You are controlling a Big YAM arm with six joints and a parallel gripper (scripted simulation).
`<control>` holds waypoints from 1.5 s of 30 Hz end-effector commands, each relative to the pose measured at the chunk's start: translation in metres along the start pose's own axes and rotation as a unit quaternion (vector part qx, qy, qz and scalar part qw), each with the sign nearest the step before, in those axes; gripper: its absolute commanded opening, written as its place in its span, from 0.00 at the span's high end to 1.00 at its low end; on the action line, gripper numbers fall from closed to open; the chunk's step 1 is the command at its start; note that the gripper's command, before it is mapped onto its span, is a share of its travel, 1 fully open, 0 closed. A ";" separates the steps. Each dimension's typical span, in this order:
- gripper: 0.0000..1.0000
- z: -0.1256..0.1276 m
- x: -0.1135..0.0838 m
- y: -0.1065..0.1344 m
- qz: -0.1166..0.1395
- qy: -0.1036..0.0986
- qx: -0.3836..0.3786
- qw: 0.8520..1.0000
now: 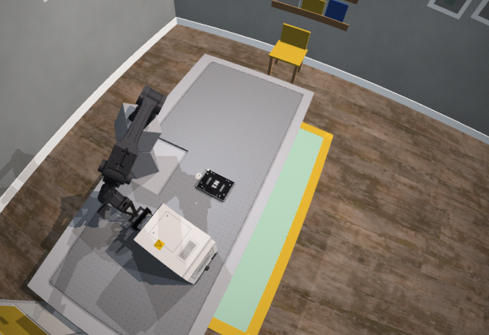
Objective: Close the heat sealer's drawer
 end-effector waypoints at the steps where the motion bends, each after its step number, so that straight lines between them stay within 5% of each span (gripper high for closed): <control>1: 0.70 -0.008 -0.002 0.004 -0.005 -0.002 0.015 1.000; 39: 0.70 -0.007 -0.002 0.004 -0.005 -0.002 0.015 1.000; 45: 0.78 -0.007 -0.002 0.004 -0.005 -0.003 0.015 1.000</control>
Point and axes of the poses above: the point where the finger pads meet when closed, its own x axis out along the fingers, its own z axis across the jaws, y = z × x, the point moved 8 cm from there along -x, back along the fingers, and after that the axes turned 8 degrees about -x, right-handed, at the moved point
